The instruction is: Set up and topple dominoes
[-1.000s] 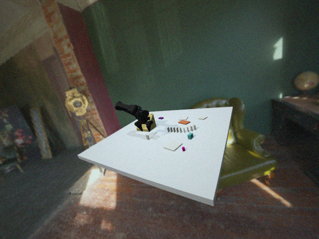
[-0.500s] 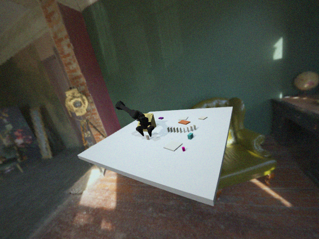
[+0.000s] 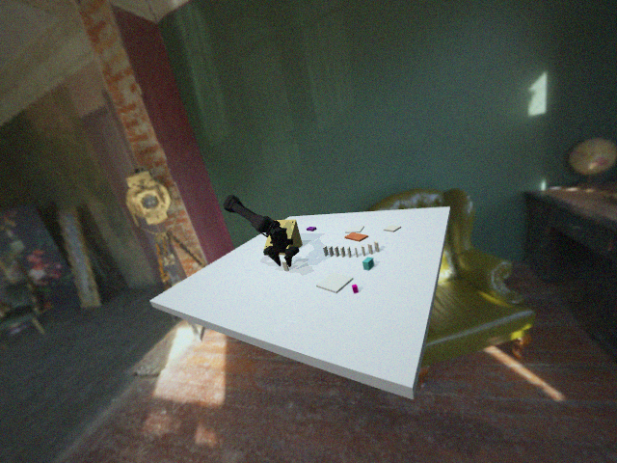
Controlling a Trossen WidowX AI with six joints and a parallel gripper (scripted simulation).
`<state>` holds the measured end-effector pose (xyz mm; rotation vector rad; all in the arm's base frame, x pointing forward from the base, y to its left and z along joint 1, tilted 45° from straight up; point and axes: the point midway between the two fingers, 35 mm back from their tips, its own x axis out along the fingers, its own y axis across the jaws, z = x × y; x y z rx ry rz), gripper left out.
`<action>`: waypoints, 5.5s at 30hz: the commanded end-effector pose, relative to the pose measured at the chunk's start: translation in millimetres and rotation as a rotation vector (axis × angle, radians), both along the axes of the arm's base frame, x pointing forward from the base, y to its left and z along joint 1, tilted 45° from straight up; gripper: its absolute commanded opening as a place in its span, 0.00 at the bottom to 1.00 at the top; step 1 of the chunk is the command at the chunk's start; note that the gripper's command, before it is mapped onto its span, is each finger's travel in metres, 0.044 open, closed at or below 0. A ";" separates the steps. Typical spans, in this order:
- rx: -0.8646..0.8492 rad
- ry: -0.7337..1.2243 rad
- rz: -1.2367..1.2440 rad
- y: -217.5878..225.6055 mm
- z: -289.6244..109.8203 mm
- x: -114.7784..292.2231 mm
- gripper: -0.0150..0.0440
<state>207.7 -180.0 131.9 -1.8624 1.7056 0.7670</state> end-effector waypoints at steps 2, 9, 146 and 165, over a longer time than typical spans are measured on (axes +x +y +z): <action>0.005 0.008 0.005 0.4 -3.0 -0.5 0.56; 0.005 0.008 0.005 0.4 -3.0 -0.5 0.44; 0.113 -1.109 -1.112 232.0 -38.6 75.2 1.00; 0.058 -0.422 -0.423 203.7 -65.2 57.1 0.47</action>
